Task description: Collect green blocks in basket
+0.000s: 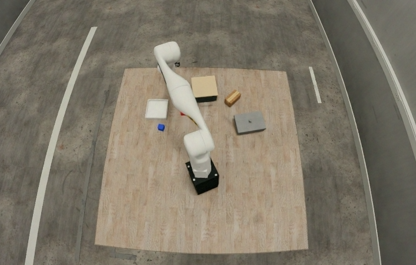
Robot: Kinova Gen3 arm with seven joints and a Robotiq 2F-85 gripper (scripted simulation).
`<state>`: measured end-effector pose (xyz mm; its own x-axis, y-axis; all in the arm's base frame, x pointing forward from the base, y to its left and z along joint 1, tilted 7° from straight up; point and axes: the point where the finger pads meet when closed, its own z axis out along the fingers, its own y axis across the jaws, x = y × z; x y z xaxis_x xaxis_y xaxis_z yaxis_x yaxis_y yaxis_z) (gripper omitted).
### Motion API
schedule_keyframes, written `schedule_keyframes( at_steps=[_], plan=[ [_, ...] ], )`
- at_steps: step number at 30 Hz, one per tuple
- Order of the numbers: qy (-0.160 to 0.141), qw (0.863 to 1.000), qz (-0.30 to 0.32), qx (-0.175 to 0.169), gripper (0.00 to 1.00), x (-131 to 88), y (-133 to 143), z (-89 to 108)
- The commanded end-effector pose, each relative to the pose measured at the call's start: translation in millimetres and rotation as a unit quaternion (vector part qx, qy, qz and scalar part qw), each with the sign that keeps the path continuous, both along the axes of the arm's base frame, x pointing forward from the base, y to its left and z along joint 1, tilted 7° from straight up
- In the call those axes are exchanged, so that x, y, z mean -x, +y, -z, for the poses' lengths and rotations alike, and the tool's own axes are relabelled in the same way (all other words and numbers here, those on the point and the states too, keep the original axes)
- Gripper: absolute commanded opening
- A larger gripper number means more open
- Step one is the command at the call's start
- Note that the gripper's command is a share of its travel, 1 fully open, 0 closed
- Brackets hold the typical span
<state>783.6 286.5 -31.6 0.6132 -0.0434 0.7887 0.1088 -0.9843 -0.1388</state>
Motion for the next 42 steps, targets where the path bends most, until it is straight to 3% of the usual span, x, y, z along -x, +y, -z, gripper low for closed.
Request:
schedule_keyframes(
  at_steps=[1,17,18,34,42],
  plan=[
    [-0.001,1.0,0.0,-0.001,1.0,-0.9,0.3,-2.1],
    [-0.001,1.0,0.0,-0.001,1.0,-0.9,0.3,-2.1],
    [-0.001,1.0,0.0,-0.001,0.1,-0.9,0.3,-2.1],
    [0.02,1.0,0.0,0.004,0.1,19.9,-30.6,-1.5],
    [0.068,0.998,0.0,0.012,0.1,68.3,-99.0,-0.8]
  ],
)
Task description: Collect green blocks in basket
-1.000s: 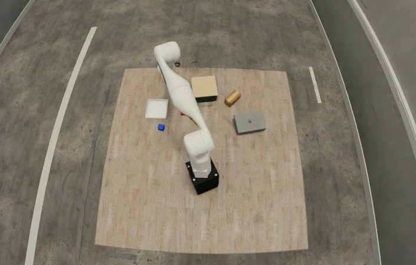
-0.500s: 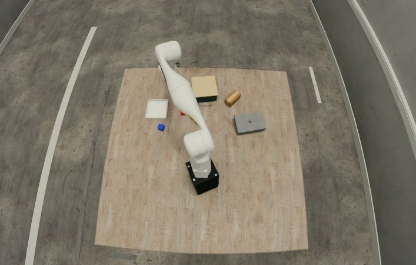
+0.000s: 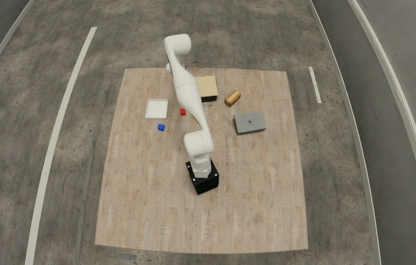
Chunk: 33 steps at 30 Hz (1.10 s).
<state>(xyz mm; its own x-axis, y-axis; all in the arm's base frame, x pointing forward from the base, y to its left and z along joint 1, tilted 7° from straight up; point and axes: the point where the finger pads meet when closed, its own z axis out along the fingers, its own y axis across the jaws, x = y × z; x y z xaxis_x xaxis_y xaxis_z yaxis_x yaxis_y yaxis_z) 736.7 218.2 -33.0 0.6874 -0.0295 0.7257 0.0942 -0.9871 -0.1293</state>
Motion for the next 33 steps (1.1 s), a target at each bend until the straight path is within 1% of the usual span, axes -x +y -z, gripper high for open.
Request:
schedule_keyframes(
  at_steps=[1,3,6,7,9,11,12,13,15,16,18,19,21,22,23,24,26,30,33],
  plan=[
    [0.027,1.0,-0.001,0.004,0.1,30.4,-42.6,-2.3],
    [0.048,0.999,-0.001,0.007,0.1,51.1,-72.5,-1.9],
    [0.083,0.996,-0.002,0.013,0.1,76.5,-108.1,-1.0],
    [0.083,0.996,-0.002,0.013,0.1,85.2,-119.9,-1.4],
    [0.083,0.996,-0.002,0.013,0.1,85.2,-119.9,-1.4],
    [0.108,0.994,-0.002,0.017,0.1,113.5,-156.0,-1.3],
    [0.119,0.993,-0.002,0.02,0.1,122.7,-171.1,-0.9],
    [0.119,0.993,-0.002,0.02,0.1,124.4,-173.5,-1.1],
    [0.143,0.989,-0.002,0.024,0.1,146.0,-205.4,-0.5],
    [0.143,0.989,-0.002,0.024,0.1,147.7,-207.9,-0.6],
    [0.167,0.986,-0.003,0.028,0.1,172.1,-239.0,-0.2],
    [0.167,0.986,-0.003,0.028,0.1,173.8,-241.3,-0.3],
    [0.19,0.981,-0.003,0.032,0.1,197.1,-273.5,0.2],
    [0.201,0.979,-0.003,0.034,0.1,204.6,-284.9,0.7],
    [0.201,0.979,-0.003,0.034,0.1,209.1,-291.4,0.4],
    [0.212,0.977,-0.003,0.036,0.1,221.0,-307.5,0.5],
    [0.212,0.977,-0.003,0.036,0.1,221.0,-307.5,0.5],
    [0.252,0.967,-0.003,0.043,0.1,260.6,-367.1,1.1],
    [0.277,0.96,-0.004,0.048,0.1,287.8,-404.8,1.5]
  ],
)
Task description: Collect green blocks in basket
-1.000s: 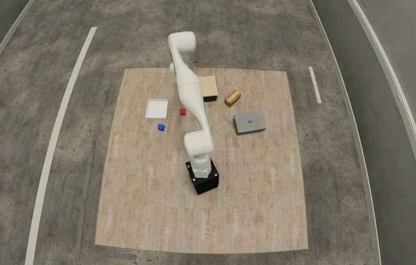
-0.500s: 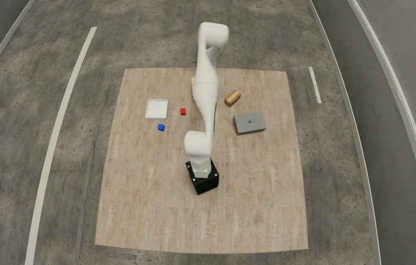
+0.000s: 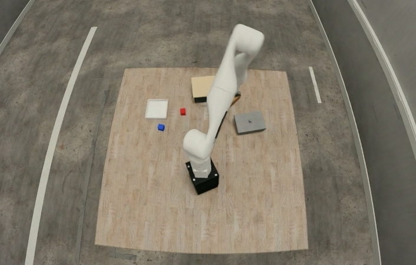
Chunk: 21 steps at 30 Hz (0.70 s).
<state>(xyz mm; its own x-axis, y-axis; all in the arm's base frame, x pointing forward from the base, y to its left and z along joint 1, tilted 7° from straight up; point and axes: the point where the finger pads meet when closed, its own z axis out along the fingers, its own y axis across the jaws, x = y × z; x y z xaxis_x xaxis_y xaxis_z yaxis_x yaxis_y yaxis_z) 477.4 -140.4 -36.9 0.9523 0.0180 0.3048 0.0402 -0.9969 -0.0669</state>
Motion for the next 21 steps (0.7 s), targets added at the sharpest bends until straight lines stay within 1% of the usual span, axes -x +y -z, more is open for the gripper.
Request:
schedule_keyframes(
  at_steps=[1,4,8,10,13,16,21],
  plan=[
    [0.037,0.999,-0.004,0.001,0.1,35.5,-57.4,-2.2],
    [0.057,0.998,-0.004,0.005,0.1,55.3,-87.0,-1.9],
    [0.078,0.997,-0.004,0.008,0.1,76.5,-116.8,-1.6],
    [0.078,0.997,-0.004,0.008,0.1,76.5,-116.8,-1.6],
    [0.089,0.996,-0.005,0.01,0.1,87.0,-131.8,-1.4],
    [0.095,0.995,-0.004,0.011,0.1,93.7,-140.9,-1.4],
    [0.099,0.995,-0.004,0.012,0.1,97.6,-146.0,-1.4]
  ],
)
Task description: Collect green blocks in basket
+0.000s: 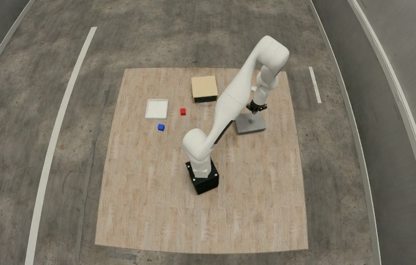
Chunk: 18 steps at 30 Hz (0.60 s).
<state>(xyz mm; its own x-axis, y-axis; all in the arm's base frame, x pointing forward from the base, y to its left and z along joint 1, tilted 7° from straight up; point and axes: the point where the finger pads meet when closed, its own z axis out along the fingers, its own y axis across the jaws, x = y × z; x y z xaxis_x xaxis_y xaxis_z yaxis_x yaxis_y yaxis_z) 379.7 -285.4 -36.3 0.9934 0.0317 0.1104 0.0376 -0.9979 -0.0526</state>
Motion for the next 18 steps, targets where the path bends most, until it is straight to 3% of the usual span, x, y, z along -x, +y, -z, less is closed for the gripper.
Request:
schedule_keyframes(
  at_steps=[1,18],
  plan=[
    [0.0,1.0,0.0,0.001,0.1,0.0,-1.1,-0.8],
    [-0.001,1.0,-0.029,0.002,0.1,0.8,0.2,-0.1]
  ],
)
